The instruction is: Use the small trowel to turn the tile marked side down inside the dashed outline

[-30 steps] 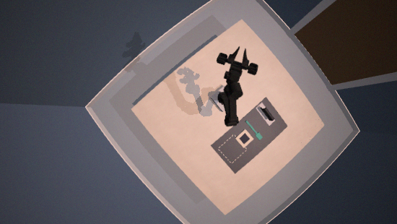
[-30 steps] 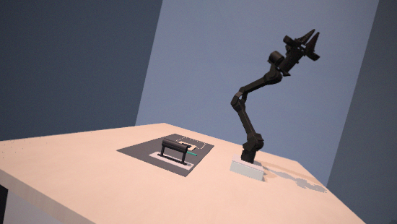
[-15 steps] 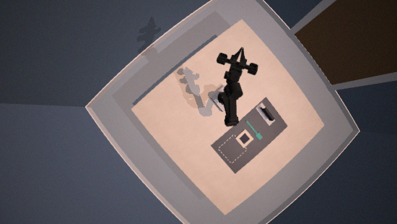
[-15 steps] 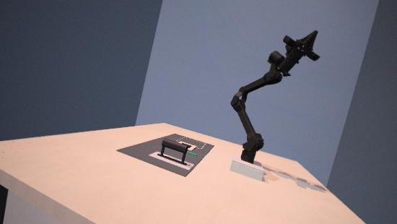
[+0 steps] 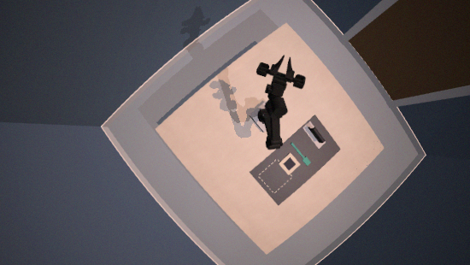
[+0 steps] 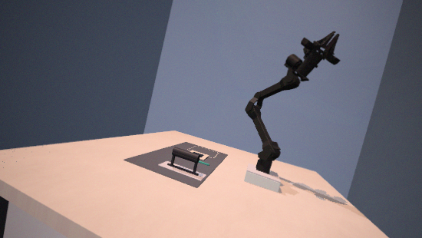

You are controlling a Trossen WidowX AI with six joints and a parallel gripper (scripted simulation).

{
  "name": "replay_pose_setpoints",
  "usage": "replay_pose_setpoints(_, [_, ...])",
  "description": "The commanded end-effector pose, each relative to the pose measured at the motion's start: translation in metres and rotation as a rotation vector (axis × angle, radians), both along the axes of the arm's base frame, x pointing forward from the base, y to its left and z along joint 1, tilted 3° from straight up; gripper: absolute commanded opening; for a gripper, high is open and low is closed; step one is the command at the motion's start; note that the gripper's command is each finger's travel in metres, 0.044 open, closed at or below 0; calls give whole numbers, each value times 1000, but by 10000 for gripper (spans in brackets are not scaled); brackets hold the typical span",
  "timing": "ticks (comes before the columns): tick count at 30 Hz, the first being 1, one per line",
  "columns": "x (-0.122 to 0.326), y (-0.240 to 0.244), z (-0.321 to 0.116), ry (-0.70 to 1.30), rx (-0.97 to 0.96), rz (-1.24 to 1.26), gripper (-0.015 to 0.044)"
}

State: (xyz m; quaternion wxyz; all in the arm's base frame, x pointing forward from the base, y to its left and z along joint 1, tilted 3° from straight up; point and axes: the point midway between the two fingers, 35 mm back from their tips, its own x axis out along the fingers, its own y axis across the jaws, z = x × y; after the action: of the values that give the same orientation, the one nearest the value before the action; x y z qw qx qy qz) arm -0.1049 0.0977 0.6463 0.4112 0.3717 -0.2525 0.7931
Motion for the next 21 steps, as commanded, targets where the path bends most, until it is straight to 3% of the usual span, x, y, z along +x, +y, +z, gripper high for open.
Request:
replay_pose_setpoints(1, [0, 0, 0, 0, 0, 0, 100])
replay_pose_setpoints(17, [0, 0, 0, 0, 0, 0, 100])
replay_pose_setpoints(21, [0, 0, 0, 0, 0, 0, 0])
